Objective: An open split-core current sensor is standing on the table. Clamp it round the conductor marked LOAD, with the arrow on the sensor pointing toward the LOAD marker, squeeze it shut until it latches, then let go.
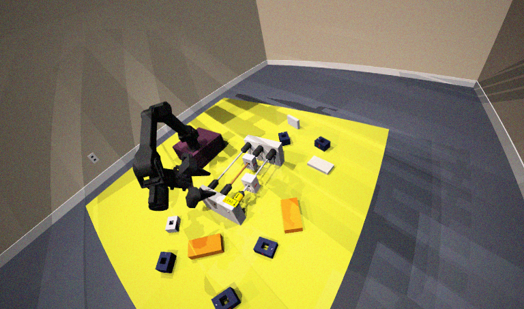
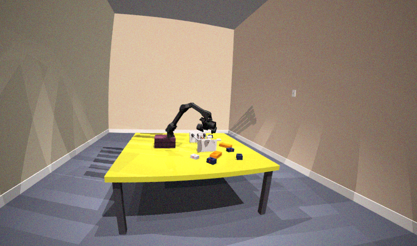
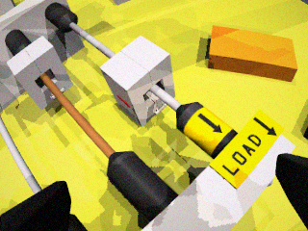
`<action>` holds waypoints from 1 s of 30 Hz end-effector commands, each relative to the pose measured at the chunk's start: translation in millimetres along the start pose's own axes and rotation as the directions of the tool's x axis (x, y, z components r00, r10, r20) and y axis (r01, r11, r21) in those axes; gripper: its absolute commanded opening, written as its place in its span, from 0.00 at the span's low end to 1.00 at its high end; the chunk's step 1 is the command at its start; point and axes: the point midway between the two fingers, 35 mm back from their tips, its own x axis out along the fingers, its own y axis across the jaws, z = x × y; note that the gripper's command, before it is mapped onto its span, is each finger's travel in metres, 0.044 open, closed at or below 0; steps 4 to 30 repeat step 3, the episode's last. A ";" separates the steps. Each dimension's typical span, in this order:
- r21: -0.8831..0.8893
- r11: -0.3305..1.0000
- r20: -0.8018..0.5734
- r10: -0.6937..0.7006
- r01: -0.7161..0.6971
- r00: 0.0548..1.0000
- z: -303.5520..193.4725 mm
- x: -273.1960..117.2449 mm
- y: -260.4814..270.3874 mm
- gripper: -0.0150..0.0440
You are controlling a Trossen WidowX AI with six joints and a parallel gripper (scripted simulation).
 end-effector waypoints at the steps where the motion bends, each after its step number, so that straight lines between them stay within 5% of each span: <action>1: 0.165 0.986 -0.060 0.031 -0.020 0.998 6.8 10.1 0.5 1.00; 30: 0.080 0.997 -0.024 0.011 -0.009 1.000 0.4 2.8 0.6 1.00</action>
